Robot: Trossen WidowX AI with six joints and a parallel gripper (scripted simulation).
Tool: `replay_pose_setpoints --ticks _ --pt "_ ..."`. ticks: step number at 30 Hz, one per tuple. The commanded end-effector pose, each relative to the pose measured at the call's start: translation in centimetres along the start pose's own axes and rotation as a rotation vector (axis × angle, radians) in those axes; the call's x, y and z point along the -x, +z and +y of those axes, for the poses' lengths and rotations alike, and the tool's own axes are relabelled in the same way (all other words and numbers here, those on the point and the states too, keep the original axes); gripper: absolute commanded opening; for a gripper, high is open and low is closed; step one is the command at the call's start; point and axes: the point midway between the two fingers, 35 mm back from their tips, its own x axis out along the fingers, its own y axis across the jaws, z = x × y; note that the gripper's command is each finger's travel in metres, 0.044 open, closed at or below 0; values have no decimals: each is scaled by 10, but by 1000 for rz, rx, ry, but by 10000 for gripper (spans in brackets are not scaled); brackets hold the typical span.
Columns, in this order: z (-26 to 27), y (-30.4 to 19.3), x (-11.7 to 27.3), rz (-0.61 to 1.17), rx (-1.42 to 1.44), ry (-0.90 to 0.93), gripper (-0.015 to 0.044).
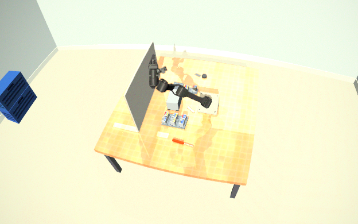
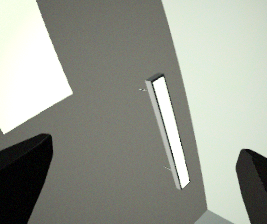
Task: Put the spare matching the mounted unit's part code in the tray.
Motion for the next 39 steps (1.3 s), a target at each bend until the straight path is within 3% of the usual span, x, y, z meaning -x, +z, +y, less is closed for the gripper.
replay_pose_setpoints --ticks 1,10,23,31,39 --pt "0 0 0 0 0 0 426" --pt "14 11 -5 -17 -43 32 440" --pt "152 121 -4 -138 -405 408 440" --pt "232 189 43 -167 -586 709 440" --pt "296 244 126 -148 -717 1051 440"
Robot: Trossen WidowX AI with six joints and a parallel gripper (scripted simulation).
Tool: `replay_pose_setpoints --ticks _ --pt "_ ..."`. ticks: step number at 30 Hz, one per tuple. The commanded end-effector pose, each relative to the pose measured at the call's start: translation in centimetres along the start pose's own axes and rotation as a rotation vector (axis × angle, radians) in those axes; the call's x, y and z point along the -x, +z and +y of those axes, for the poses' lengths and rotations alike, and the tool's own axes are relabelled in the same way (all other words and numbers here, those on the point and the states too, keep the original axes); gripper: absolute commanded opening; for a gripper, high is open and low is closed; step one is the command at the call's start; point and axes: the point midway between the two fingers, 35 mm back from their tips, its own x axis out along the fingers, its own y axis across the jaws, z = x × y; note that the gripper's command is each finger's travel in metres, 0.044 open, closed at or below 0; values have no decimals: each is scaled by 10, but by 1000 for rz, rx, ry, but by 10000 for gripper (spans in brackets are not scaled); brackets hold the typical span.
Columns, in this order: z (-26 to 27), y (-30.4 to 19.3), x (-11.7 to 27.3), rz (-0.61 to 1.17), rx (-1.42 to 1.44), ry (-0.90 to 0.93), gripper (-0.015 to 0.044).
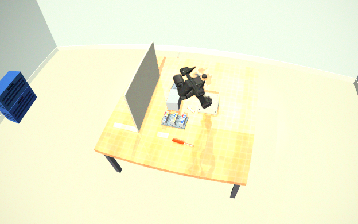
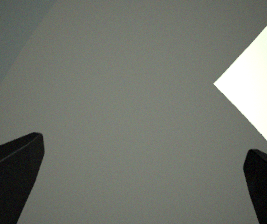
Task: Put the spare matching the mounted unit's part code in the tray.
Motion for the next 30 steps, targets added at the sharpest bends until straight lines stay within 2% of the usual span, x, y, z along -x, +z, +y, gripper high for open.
replay_pose_setpoints --ticks 1,8,14,22,30 --pt "60 -5 1 43 -92 154 440" --pt "150 -14 23 138 -234 427 440" --pt "229 -31 75 301 -368 685 440" --pt "298 -61 182 616 -511 977 440" --pt "313 -90 313 1031 -604 1180 440"
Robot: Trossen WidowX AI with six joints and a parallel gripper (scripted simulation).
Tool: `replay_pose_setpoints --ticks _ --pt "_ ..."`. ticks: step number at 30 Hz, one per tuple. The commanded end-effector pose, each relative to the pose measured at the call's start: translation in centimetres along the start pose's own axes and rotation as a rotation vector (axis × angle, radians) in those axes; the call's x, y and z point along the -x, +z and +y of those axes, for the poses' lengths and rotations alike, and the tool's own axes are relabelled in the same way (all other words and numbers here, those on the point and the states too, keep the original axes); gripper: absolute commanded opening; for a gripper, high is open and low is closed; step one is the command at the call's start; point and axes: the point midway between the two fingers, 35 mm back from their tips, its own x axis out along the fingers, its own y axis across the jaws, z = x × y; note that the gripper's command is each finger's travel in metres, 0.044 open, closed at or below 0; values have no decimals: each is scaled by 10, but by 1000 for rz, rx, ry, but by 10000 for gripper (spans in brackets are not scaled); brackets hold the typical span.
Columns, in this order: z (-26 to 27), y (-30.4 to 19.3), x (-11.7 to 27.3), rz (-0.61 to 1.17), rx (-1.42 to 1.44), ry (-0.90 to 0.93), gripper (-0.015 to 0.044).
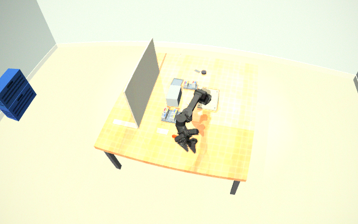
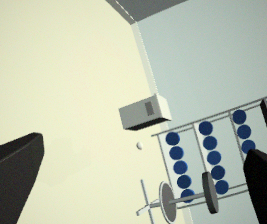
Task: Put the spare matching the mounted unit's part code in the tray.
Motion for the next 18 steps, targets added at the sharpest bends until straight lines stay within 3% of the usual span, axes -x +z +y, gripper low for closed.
replay_pose_setpoints --ticks 1,9,18 --pt "23 -61 11 181 -117 60 440" --pt "64 -180 74 574 -383 114 440" --pt "101 -277 199 1020 -708 44 440"
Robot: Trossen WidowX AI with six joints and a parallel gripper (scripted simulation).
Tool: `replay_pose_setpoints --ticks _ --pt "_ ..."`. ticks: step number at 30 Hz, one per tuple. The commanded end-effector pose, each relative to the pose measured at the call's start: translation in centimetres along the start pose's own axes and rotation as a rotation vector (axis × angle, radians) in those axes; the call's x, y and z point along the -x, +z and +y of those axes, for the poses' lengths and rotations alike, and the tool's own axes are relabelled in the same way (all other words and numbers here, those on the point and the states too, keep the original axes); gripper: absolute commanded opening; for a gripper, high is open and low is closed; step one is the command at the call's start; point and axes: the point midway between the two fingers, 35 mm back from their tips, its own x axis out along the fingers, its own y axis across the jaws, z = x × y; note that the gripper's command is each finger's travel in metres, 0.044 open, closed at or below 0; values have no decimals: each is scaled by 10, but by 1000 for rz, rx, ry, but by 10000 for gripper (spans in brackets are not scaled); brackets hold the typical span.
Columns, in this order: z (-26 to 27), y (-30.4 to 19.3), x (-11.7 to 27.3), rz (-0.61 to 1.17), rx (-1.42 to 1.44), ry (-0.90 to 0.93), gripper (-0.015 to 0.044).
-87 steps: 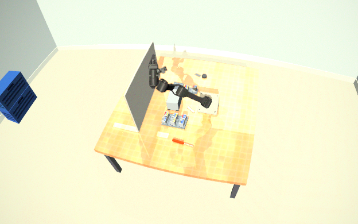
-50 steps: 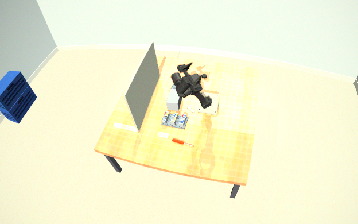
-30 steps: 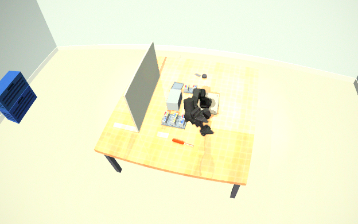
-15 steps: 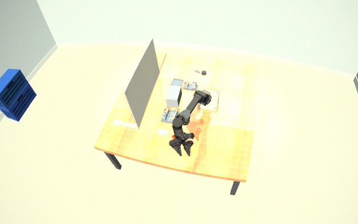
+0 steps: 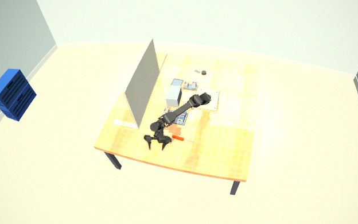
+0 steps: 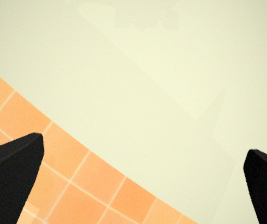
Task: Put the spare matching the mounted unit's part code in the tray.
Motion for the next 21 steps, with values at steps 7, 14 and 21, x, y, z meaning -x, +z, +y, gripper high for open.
replay_pose_setpoints --ticks 7,14,21 --pt "-32 -166 55 407 -449 -121 440" --pt "-31 -266 132 648 -817 -261 440" --pt "-8 -341 216 828 -1171 -388 440"
